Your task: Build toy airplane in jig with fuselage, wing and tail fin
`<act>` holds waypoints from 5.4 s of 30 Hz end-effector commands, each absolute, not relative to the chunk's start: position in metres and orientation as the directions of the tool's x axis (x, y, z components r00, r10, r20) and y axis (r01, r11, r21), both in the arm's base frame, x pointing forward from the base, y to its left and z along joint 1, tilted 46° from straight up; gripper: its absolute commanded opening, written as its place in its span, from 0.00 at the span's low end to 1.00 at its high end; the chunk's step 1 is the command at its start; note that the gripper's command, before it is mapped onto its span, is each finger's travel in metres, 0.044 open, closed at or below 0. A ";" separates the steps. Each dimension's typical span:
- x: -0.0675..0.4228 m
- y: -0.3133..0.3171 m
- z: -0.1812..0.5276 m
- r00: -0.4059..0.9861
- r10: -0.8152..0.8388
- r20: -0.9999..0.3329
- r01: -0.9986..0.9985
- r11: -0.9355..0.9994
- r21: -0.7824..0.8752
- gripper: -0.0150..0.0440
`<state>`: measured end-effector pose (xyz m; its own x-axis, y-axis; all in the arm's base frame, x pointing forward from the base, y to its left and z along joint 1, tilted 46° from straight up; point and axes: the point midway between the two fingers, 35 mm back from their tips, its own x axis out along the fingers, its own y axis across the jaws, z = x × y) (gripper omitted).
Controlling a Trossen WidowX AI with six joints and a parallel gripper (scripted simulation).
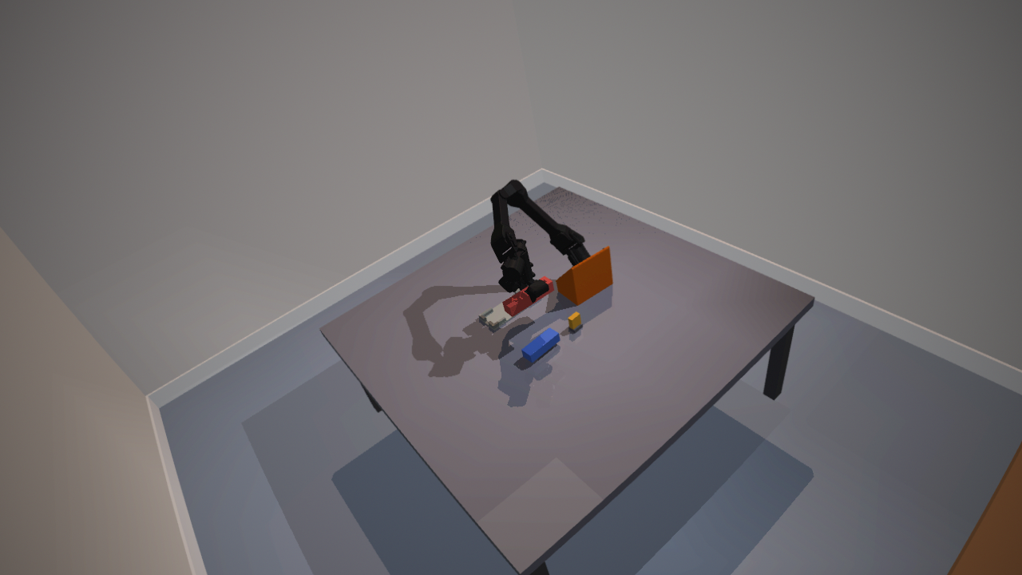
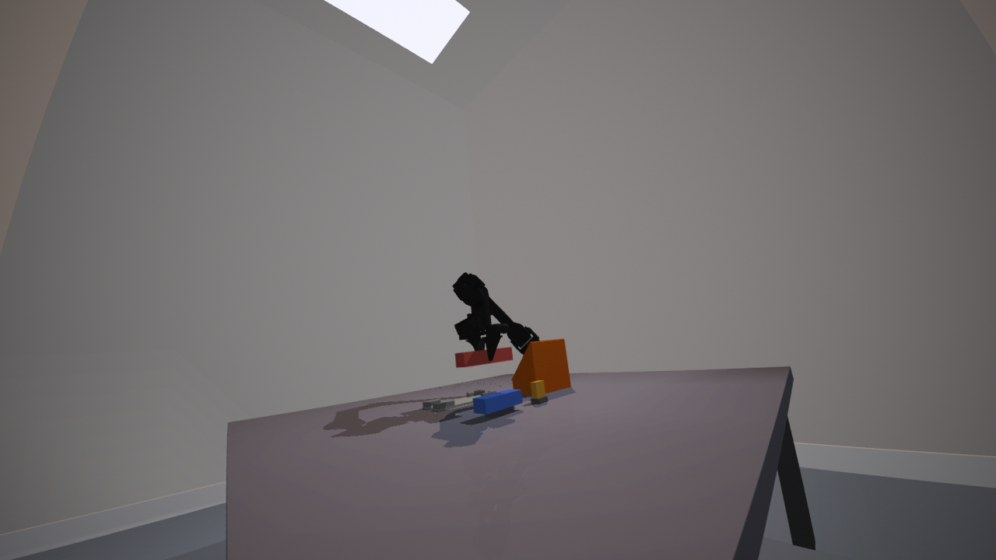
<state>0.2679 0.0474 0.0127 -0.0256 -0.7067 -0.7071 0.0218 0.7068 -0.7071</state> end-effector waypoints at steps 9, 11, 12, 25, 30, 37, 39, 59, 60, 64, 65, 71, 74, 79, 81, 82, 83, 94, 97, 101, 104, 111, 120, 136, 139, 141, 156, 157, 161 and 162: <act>0.274 0.012 0.028 -0.015 -0.698 -0.715 0.000 0.716 -0.699 0.25; 0.274 0.006 0.031 -0.015 -0.698 -0.716 -0.002 0.716 -0.698 0.25; 0.274 0.003 0.032 -0.014 -0.698 -0.716 -0.004 0.716 -0.698 0.25; 0.272 -0.035 0.047 -0.013 -0.701 -0.713 -0.019 0.713 -0.701 0.25; 0.269 -0.050 0.053 -0.013 -0.706 -0.709 -0.024 0.709 -0.705 0.25; 0.263 -0.071 0.061 -0.016 -0.714 -0.700 -0.030 0.700 -0.713 0.25; 0.261 -0.076 0.063 -0.017 -0.716 -0.697 -0.032 0.698 -0.716 0.25; 0.256 -0.089 0.068 -0.021 -0.723 -0.690 -0.036 0.690 -0.722 0.58; 0.256 -0.089 0.068 -0.021 -0.723 -0.690 -0.036 0.690 -0.722 0.58; 0.256 -0.089 0.068 -0.021 -0.723 -0.690 -0.036 0.690 -0.722 0.58; 0.256 -0.089 0.068 -0.021 -0.723 -0.690 -0.036 0.690 -0.722 0.58; 0.257 -0.093 0.064 -0.021 -0.723 -0.691 -0.036 0.691 -0.722 0.58; 0.257 -0.097 0.061 -0.020 -0.723 -0.691 -0.036 0.691 -0.722 0.58; 0.257 -0.103 0.055 -0.020 -0.723 -0.691 -0.036 0.691 -0.722 0.58; 0.257 -0.105 0.053 -0.020 -0.723 -0.691 -0.036 0.691 -0.722 0.58; 0.257 -0.106 0.052 -0.020 -0.723 -0.691 -0.036 0.691 -0.722 0.58; 0.257 -0.108 0.051 -0.020 -0.723 -0.690 -0.036 0.691 -0.722 0.58; 0.256 -0.119 0.041 -0.021 -0.725 -0.689 -0.036 0.689 -0.724 0.58; 0.255 -0.118 0.042 -0.024 -0.721 -0.692 -0.029 0.693 -0.721 0.57; 0.255 -0.118 0.042 -0.024 -0.721 -0.692 -0.029 0.693 -0.721 0.53; 0.255 -0.118 0.042 -0.024 -0.721 -0.692 -0.029 0.693 -0.721 0.39; 0.255 -0.118 0.042 -0.024 -0.721 -0.692 -0.029 0.693 -0.721 0.53; 0.255 -0.118 0.042 -0.024 -0.721 -0.692 -0.029 0.693 -0.721 0.93; 0.261 -0.055 0.098 -0.021 -0.716 -0.698 -0.036 0.698 -0.715 1.00; 0.258 -0.040 0.115 -0.021 -0.721 -0.692 -0.037 0.693 -0.720 1.00; 0.261 -0.038 0.113 -0.021 -0.721 -0.692 -0.037 0.693 -0.720 1.00; 0.291 -0.012 0.085 -0.017 -0.714 -0.700 -0.087 0.699 -0.710 1.00; 0.298 -0.003 0.076 -0.016 -0.712 -0.702 -0.087 0.701 -0.708 1.00; 0.319 0.034 0.037 -0.015 -0.707 -0.707 -0.087 0.705 -0.704 1.00; 0.323 0.044 0.027 -0.014 -0.707 -0.707 -0.087 0.706 -0.703 1.00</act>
